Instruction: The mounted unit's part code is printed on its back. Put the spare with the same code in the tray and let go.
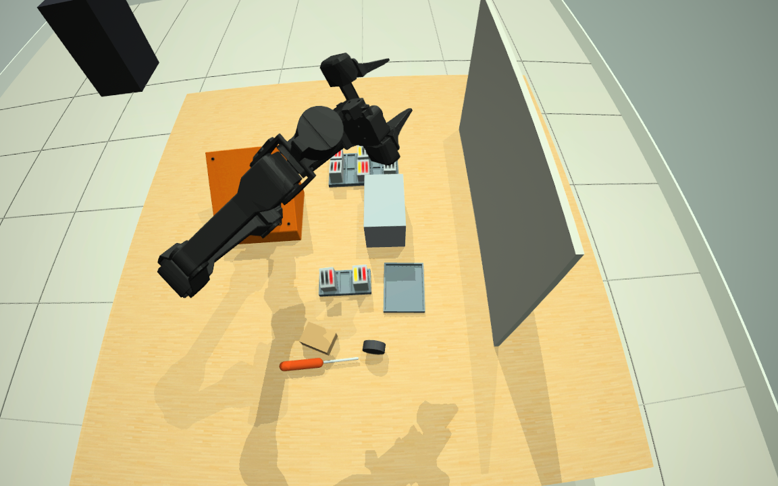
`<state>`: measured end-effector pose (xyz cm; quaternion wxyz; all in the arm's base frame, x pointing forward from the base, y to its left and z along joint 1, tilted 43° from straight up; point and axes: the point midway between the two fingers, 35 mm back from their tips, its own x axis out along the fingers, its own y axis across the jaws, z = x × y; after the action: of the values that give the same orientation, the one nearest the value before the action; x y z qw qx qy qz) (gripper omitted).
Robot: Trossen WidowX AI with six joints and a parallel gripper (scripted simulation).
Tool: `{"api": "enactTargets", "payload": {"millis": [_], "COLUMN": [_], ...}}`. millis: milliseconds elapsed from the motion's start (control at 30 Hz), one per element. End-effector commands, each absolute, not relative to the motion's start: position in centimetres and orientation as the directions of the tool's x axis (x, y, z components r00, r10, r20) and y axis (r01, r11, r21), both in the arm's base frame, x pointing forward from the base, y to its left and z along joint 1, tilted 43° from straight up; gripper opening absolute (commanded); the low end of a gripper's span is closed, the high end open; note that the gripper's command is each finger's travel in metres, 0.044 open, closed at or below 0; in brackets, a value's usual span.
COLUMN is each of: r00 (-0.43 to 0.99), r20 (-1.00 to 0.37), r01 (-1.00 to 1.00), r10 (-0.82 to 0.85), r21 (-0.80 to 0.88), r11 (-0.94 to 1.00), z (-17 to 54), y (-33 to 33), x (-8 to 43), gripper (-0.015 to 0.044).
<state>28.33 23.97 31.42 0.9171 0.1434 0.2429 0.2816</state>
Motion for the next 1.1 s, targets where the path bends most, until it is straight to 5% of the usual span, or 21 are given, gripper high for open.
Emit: {"api": "enactTargets", "payload": {"millis": [0,267,567,1067], "r00": [0.679,0.456,0.159,0.106], "r20": [-0.664,-0.876,-0.768,-0.742], "r01": [-0.211,-0.014,-0.073,-0.043], "r10": [0.313,-0.156,-0.621,-0.662], "r21": [0.232,-0.183,-0.636,-0.668], "r11": [0.95,0.983,0.768,0.743], "z": [25.0,17.1,11.8,9.4], "y": [22.8,18.8,13.5,11.3], "x": [32.6,35.5,36.7,37.2], "gripper": [0.044,0.044,0.044,0.044]}}
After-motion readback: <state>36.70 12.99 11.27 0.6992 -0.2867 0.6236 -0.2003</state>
